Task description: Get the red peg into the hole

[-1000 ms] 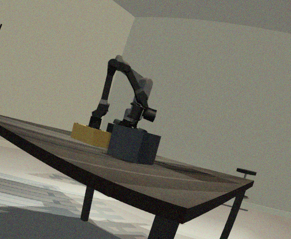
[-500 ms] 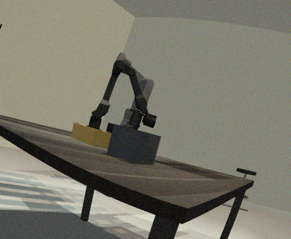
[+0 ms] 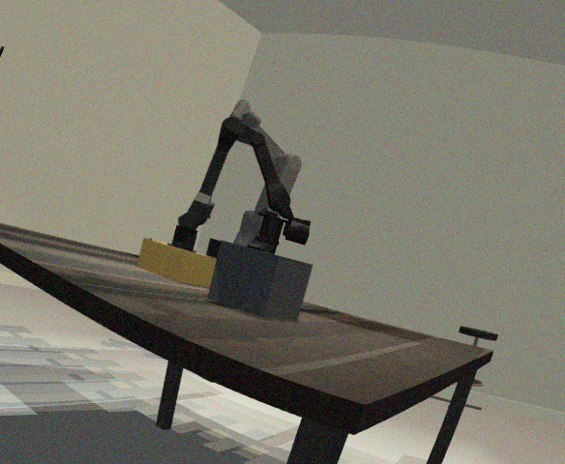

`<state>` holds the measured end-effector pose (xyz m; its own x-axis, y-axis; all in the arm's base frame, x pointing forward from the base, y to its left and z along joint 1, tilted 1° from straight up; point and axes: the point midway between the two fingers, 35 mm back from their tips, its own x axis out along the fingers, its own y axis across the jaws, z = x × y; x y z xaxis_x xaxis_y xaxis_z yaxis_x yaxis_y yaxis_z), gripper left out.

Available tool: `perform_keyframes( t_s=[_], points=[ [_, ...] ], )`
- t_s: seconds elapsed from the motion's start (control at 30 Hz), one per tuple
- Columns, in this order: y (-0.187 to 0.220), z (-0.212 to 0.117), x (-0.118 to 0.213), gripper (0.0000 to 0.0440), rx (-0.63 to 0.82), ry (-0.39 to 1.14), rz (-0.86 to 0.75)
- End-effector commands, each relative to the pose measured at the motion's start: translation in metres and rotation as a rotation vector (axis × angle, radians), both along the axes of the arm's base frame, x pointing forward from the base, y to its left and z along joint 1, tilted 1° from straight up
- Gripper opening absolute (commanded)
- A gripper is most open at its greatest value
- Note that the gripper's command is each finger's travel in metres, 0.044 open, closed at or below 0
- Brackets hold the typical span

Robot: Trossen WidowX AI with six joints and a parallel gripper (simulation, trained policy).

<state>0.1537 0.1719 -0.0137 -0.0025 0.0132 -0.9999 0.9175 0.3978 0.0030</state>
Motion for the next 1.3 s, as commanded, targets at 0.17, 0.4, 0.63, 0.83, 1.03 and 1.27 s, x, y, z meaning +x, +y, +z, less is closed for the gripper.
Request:
perform_keyframes(
  t_s=[0.17, 0.4, 0.63, 0.83, 1.03, 1.27],
  points=[
    [0.015, 0.024, 0.014, 0.0000, 0.073, -0.048, -0.025],
    [0.025, 0.048, 0.029, 0.0000, 0.129, -0.099, -0.026],
    [0.029, 0.078, 0.047, 0.0000, 0.171, -0.165, -0.021],
    [0.025, 0.102, 0.065, 0.0000, 0.186, -0.229, -0.017],
    [0.014, 0.127, 0.081, 0.0000, 0.183, -0.278, -0.016],
    [-0.007, 0.149, 0.100, 0.0000, 0.153, -0.324, -0.032]
  ],
)
